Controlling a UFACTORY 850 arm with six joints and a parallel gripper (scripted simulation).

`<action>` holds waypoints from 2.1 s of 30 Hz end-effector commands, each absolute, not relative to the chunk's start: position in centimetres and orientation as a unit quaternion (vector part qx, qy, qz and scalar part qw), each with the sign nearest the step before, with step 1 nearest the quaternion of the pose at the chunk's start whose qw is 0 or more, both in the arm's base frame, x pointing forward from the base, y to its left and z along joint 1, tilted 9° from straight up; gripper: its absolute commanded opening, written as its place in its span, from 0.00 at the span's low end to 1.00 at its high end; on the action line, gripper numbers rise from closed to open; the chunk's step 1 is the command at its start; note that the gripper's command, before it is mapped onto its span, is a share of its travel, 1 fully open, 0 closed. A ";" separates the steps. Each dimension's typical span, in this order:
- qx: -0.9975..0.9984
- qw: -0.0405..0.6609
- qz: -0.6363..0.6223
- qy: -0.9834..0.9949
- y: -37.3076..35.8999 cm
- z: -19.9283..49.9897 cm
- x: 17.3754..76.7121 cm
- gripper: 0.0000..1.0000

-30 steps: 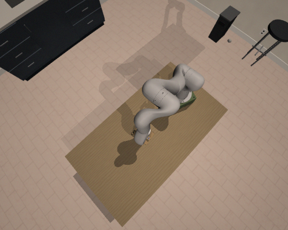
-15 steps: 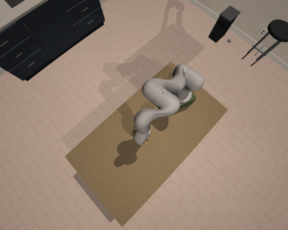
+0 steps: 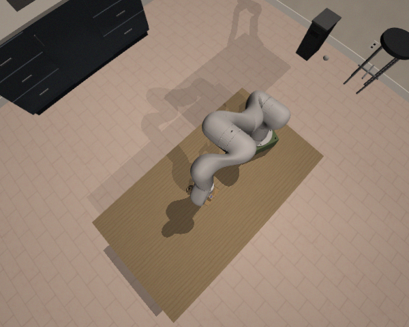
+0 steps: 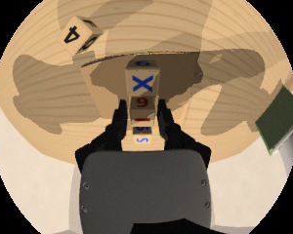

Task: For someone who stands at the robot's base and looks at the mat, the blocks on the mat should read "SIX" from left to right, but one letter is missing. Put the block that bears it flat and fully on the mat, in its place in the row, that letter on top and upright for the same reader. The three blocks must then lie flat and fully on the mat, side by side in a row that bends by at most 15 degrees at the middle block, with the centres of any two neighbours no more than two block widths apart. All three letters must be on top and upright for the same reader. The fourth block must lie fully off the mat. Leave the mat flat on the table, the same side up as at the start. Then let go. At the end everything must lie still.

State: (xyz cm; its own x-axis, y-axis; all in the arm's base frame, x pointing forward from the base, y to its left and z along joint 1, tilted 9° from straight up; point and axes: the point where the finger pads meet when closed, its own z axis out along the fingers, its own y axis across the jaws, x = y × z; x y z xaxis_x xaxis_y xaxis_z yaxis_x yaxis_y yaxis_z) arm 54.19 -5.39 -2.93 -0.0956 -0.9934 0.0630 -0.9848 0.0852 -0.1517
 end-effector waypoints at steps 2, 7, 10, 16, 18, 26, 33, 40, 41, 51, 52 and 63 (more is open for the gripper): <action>-0.672 0.028 -0.077 0.736 -5.3 -2.2 54.2 0.47; -0.672 0.028 -0.077 0.736 -5.3 -1.7 54.1 0.47; -0.672 0.028 -0.077 0.736 -5.3 -1.1 54.0 0.47; -0.672 0.028 -0.077 0.736 -5.2 0.3 53.8 0.47; -0.672 0.028 -0.077 0.736 -5.1 0.8 53.7 0.47; -0.672 0.028 -0.077 0.736 -5.0 2.5 53.5 0.47; -0.672 0.028 -0.077 0.736 -4.8 4.4 53.2 0.47; -0.672 0.028 -0.077 0.736 -4.8 5.3 53.1 0.47; -0.672 0.028 -0.077 0.736 -4.8 5.4 53.1 0.47; -0.672 0.028 -0.077 0.736 -4.7 5.6 53.0 1.00; -0.672 0.028 -0.077 0.736 -4.7 5.6 53.0 1.00; -0.672 0.028 -0.077 0.736 -4.7 5.6 53.0 1.00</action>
State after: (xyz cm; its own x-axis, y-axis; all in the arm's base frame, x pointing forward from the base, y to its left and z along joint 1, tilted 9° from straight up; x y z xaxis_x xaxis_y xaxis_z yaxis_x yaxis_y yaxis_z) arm 52.93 -4.72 5.50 -0.0994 -0.9920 0.0773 -0.9787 0.0834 -0.1873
